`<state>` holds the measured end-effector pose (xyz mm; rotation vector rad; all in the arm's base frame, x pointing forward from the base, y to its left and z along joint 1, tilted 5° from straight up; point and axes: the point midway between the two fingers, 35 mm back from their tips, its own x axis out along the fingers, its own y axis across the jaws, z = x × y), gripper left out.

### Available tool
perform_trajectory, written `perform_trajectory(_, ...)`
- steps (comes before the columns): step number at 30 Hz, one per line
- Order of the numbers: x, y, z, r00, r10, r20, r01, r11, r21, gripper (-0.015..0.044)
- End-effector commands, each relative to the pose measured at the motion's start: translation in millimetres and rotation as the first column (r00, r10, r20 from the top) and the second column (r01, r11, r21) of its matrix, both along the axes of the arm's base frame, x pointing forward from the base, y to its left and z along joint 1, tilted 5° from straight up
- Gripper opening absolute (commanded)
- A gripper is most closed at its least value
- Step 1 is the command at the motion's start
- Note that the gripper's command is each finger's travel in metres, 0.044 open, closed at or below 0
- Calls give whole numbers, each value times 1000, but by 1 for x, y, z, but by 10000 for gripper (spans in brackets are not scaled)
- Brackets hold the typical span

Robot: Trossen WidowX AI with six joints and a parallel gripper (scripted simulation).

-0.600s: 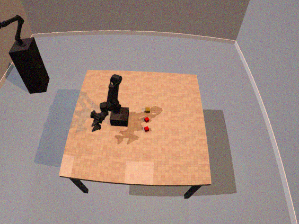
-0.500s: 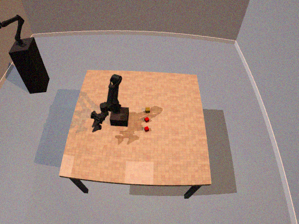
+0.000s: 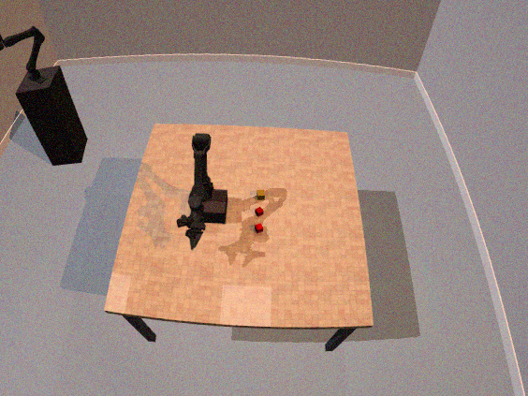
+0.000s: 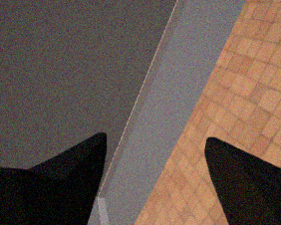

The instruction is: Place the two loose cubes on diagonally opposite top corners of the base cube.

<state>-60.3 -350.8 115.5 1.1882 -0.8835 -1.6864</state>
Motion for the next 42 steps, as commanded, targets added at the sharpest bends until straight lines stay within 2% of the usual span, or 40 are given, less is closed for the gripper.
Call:
perform_trajectory(1,31,-9,-8,994,105,-11,-104,992,72,265)
perform_trajectory(11,133,-6,-31,902,430,-25,-403,863,306,265)
perform_trajectory(23,242,48,-50,647,763,1,-633,536,558,265)
perform_trajectory(32,301,116,-55,376,925,53,-664,229,711,265)
perform_trajectory(42,335,205,-51,43,989,143,-542,-97,835,265)
